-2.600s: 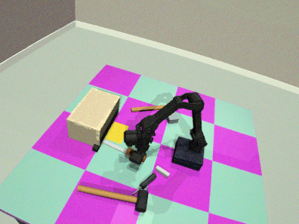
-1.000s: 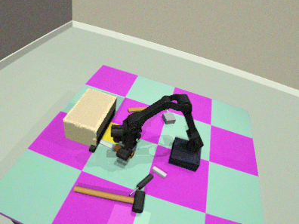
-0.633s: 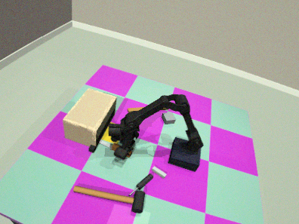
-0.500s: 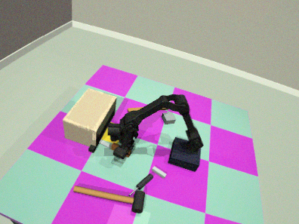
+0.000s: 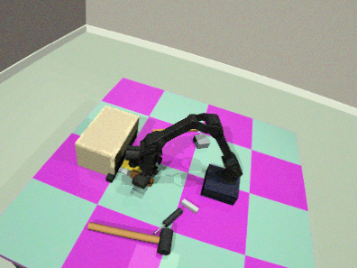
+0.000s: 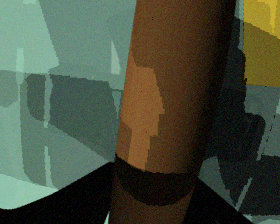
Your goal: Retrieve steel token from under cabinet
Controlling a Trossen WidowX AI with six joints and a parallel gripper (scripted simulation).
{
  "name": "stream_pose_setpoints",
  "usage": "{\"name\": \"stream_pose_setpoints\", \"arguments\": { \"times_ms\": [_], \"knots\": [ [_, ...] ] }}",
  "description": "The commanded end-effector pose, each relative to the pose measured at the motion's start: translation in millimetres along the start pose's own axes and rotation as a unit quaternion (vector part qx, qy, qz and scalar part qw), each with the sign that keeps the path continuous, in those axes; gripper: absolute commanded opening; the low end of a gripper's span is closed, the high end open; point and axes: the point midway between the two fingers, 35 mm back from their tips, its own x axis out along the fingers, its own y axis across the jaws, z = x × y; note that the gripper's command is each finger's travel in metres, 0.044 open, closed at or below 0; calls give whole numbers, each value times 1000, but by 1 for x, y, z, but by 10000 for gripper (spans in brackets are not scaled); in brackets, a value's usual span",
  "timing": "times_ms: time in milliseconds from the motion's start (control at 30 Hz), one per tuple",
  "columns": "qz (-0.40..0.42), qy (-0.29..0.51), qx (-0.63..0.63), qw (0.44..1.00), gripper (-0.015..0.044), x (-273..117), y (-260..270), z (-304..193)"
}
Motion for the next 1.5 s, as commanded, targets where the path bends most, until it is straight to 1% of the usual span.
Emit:
{"name": "stream_pose_setpoints", "arguments": {
  "times_ms": [0, 700, 1467],
  "knots": [
    [1, -1, -2, 1000, 0, 0, 0, 6],
    [1, -2, -2, 1000, 0, 0, -2, 25],
    [0, -2, -2, 1000, 0, 1, -29, 25]
  ]
}}
